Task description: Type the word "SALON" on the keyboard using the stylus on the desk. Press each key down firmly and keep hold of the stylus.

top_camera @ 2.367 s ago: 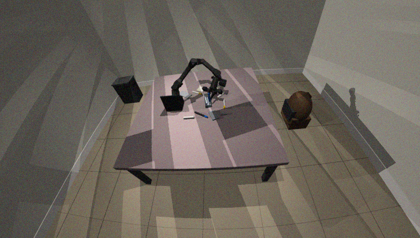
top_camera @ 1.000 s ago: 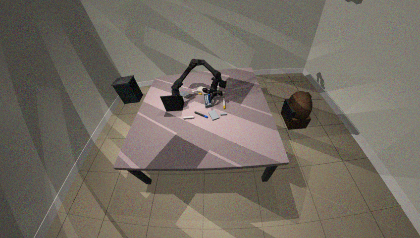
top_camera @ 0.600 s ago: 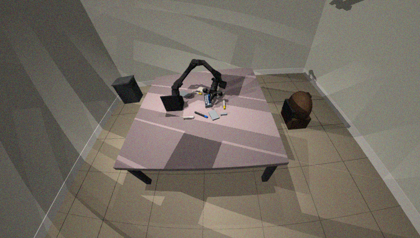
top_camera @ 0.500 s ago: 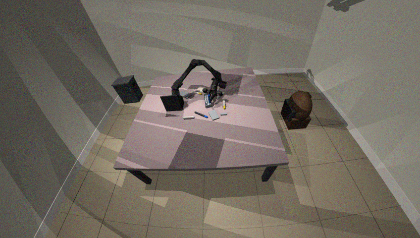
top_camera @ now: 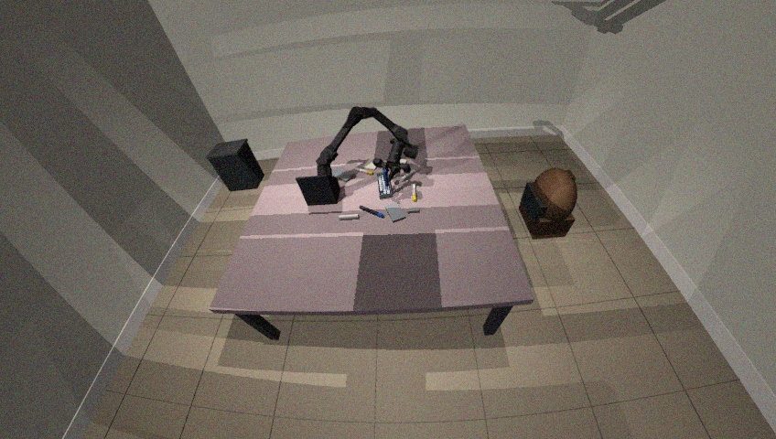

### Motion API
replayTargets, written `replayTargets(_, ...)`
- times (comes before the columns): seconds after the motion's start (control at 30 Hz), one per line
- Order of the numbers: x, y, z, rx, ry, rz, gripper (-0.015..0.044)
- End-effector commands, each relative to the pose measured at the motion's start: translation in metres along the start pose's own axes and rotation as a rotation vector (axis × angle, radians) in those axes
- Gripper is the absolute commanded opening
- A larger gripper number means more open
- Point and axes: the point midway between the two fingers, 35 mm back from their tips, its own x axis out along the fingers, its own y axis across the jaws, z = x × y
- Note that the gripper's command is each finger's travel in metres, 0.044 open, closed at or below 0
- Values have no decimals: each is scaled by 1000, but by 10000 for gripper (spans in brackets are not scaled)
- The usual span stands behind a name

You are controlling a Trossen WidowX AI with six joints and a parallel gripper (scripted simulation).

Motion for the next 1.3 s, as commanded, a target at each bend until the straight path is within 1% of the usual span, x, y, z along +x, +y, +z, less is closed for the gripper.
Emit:
replayTargets(0.0,-6,-1,-9,-3,2,-6,81)
replayTargets(0.07,-3,-1,-5,6,-2,-4,84)
replayTargets(0.3,-3,-1,-5,6,-2,-4,38)
replayTargets(0.33,-4,0,-5,6,-2,-4,12)
replayTargets(0.37,-7,1,-4,6,-2,-4,0)
replayTargets(0.6,-41,23,11,-3,-1,-5,0)
replayTargets(0.67,-46,26,13,-4,0,-5,0)
replayTargets(0.8,-45,26,14,-4,0,-5,0)
replayTargets(0.97,-35,27,30,-4,-1,-4,0)
replayTargets(1.23,-34,27,30,-4,-1,-4,0)
replayTargets(1.27,-34,27,31,-4,-1,-4,26)
